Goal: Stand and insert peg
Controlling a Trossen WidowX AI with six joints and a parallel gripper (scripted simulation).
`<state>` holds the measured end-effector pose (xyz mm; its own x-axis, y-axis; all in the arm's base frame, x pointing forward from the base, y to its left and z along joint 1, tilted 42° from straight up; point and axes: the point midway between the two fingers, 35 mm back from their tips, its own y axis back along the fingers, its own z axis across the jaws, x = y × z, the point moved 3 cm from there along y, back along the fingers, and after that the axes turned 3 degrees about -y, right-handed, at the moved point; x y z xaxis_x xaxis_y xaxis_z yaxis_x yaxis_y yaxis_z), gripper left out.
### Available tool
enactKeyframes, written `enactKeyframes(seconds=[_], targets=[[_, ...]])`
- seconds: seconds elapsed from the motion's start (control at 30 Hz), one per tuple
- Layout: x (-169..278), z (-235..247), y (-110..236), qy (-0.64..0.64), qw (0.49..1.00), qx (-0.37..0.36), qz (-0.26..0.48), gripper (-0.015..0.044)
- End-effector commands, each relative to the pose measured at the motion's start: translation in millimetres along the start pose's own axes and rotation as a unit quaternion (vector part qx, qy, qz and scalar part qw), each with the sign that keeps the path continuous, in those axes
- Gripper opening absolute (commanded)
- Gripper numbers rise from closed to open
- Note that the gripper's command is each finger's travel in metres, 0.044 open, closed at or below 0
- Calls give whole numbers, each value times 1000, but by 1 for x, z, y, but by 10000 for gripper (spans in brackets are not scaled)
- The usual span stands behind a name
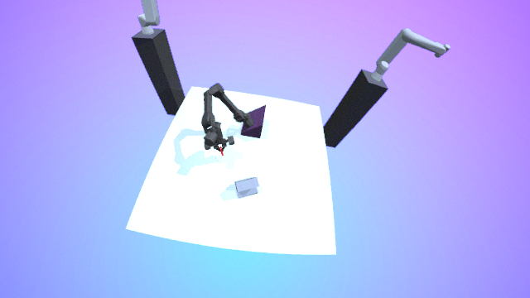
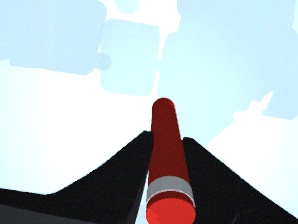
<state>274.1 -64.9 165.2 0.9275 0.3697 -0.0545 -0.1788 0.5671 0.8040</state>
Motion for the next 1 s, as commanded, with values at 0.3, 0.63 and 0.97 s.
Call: enactKeyframes(seconds=[0.3, 0.63, 0.97], targets=[[8, -11, -7, 19, 999, 8, 38, 0], [14, -19, -12, 33, 997, 12, 68, 0], [21, -27, -17, 47, 994, 14, 98, 0]])
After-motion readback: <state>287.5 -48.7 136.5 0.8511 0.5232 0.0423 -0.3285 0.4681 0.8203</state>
